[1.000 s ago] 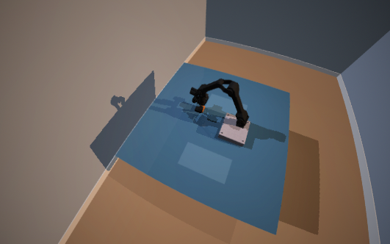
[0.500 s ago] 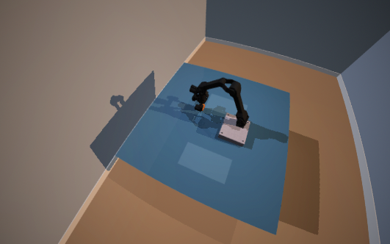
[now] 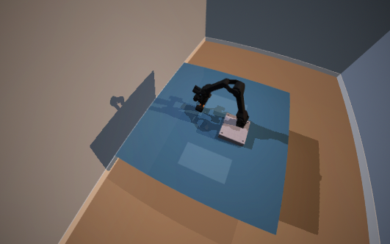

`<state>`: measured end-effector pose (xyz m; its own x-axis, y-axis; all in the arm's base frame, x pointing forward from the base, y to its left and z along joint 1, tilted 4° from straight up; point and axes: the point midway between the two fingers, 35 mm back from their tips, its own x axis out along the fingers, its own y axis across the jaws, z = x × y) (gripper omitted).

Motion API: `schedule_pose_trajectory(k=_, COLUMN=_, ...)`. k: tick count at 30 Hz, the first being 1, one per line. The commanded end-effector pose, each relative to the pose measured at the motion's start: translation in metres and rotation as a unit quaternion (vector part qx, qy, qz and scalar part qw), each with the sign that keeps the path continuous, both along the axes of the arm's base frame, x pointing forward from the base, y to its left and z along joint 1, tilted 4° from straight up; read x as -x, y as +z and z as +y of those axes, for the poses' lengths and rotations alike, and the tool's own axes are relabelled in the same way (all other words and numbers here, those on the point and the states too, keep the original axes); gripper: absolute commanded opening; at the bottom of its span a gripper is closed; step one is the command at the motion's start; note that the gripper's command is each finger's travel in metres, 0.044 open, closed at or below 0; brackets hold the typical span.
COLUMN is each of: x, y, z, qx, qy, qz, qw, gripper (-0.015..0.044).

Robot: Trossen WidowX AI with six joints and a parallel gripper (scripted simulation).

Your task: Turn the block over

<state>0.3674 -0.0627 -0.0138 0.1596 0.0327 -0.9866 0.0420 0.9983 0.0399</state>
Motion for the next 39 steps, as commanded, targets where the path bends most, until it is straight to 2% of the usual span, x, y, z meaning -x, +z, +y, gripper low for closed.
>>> schedule_pose_trajectory(k=1, x=-0.001, y=0.001, z=0.000, qx=0.000, qy=-0.001, qz=-0.034, qw=0.999, gripper=0.0000)
schedule_pose_trajectory(k=21, x=0.008, y=0.003, z=0.001, qx=0.007, qy=-0.004, qz=-0.184, qw=0.983, gripper=0.0000)
schedule_pose_trajectory(k=27, x=0.008, y=0.003, z=0.001, qx=0.008, qy=-0.004, qz=-0.190, qw=0.982, gripper=0.0000)
schedule_pose_trajectory(k=39, x=-0.003, y=-0.022, z=-0.002, qx=0.010, qy=-0.009, qz=-0.266, qw=0.964, gripper=0.0000)
